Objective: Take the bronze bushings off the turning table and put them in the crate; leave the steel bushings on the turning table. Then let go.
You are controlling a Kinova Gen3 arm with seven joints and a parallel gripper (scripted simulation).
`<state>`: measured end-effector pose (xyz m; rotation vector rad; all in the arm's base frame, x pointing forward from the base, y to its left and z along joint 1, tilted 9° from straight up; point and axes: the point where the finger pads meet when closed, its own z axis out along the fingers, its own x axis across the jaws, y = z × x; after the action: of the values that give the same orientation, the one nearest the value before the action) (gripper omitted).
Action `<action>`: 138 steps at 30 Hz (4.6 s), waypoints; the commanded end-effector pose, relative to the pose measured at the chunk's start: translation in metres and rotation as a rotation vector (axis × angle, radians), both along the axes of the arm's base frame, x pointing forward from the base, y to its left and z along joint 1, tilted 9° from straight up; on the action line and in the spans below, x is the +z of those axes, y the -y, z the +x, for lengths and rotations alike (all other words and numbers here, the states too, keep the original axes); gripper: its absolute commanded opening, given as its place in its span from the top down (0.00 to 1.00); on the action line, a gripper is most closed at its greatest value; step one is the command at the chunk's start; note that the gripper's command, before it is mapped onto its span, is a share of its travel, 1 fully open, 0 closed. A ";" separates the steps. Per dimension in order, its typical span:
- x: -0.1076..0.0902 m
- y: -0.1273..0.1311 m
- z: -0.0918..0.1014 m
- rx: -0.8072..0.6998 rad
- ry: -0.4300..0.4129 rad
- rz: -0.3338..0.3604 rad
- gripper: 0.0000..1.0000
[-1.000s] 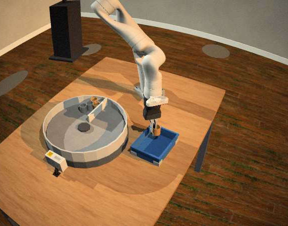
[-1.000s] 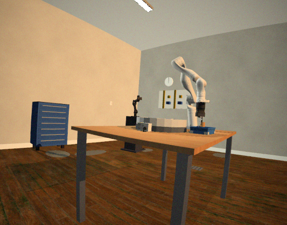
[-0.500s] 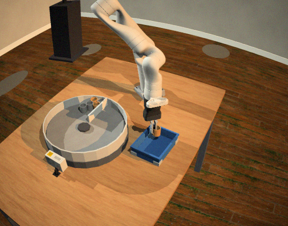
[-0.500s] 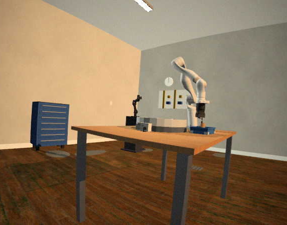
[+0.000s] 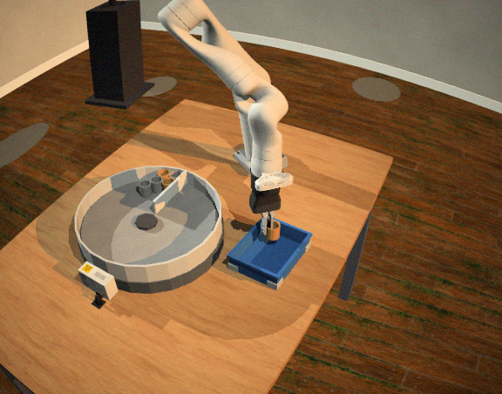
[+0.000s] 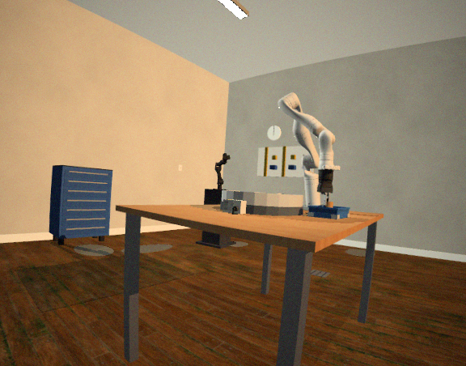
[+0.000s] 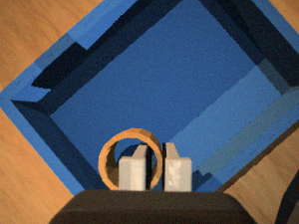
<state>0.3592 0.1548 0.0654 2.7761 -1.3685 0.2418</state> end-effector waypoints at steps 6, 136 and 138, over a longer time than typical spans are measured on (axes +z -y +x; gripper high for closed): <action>-0.008 0.000 0.001 0.001 0.001 0.000 1.00; -0.028 0.002 0.004 0.002 -0.001 0.001 0.53; -0.028 0.002 0.004 0.002 -0.001 0.001 0.53</action>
<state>0.3625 0.1522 0.0373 2.7772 -1.3660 0.2387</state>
